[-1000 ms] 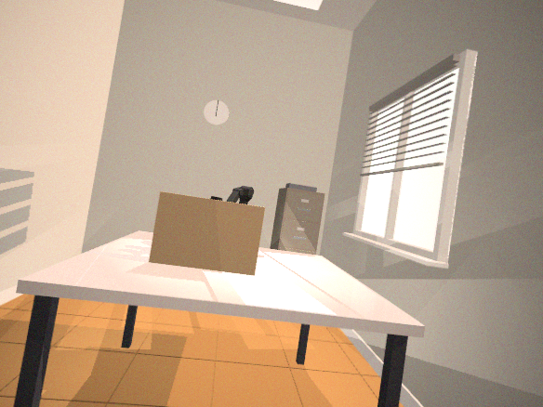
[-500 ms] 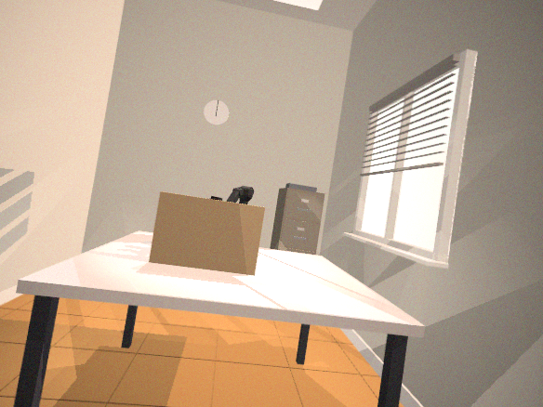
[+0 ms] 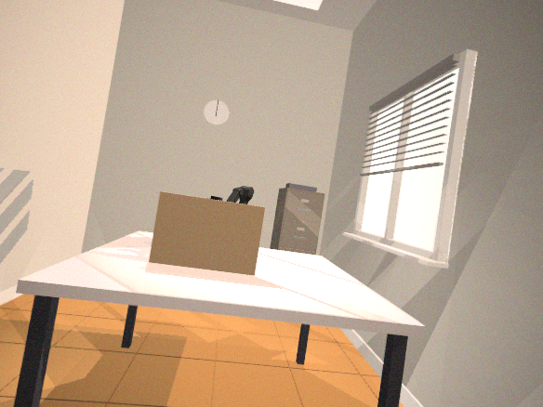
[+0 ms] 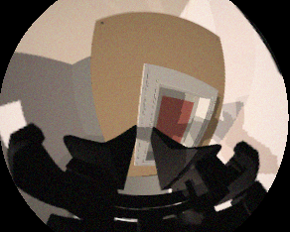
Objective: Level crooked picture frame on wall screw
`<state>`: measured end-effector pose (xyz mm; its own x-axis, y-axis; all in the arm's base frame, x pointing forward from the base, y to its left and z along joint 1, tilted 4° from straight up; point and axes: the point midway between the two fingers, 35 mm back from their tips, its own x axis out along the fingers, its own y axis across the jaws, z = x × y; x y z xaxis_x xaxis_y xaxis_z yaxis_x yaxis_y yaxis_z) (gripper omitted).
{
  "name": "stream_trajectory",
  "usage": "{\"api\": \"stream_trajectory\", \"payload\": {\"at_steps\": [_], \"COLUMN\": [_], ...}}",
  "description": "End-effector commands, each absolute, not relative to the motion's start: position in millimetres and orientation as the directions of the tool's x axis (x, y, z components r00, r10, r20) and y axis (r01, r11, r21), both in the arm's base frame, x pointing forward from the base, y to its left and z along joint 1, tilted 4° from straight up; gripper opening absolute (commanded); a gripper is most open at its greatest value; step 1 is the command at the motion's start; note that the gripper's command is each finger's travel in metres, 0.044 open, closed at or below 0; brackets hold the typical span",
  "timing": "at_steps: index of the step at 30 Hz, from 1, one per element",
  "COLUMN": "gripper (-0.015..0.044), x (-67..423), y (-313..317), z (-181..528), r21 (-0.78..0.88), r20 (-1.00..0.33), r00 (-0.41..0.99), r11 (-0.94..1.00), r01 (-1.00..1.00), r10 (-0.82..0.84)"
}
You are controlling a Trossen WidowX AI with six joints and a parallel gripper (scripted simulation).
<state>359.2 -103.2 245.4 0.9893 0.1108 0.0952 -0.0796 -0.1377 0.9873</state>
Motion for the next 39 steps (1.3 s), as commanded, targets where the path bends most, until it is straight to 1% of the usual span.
{"api": "stream_trajectory", "payload": {"at_steps": [1, 39], "gripper": [0.0000, 0.0000], "x": [359.1, 358.3], "y": [-103.6, -104.9], "z": [247.7, 257.4], "r21": [0.987, 0.987], "r20": [0.098, 0.098], "r00": [0.989, 0.989], "r11": [-0.135, -0.135], "r01": [-0.083, -0.083], "r10": [0.109, 0.109]}}
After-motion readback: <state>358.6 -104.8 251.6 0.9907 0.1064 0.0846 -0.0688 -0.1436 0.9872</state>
